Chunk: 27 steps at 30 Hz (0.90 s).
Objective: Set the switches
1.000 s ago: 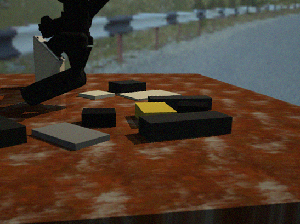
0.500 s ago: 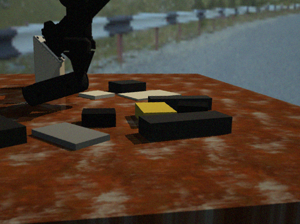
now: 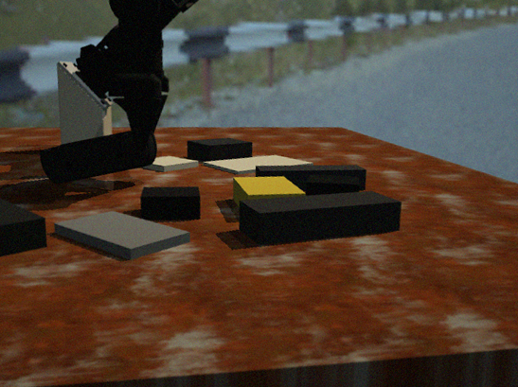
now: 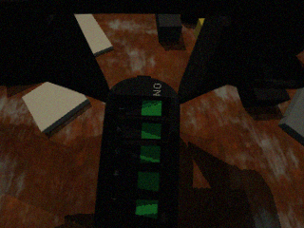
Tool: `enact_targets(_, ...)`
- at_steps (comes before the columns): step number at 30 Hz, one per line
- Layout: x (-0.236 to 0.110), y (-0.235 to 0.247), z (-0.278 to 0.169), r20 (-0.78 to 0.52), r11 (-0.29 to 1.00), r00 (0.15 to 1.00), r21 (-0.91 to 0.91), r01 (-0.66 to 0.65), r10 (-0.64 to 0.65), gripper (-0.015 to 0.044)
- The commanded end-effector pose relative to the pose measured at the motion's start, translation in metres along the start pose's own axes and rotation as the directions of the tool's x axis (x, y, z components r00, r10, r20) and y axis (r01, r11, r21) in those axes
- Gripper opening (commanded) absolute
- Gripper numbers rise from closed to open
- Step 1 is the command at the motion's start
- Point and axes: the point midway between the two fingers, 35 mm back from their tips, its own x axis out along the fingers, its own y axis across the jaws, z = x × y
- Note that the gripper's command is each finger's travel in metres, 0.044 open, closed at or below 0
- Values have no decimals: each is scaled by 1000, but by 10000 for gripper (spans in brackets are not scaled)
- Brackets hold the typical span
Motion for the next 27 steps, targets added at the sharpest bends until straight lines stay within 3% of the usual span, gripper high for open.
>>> enact_targets(1,4,-2,2,6,1000,1000,10,3,-3,338)
enact_targets(27,22,-2,-1,5,1000,1000,10,3,-3,338)
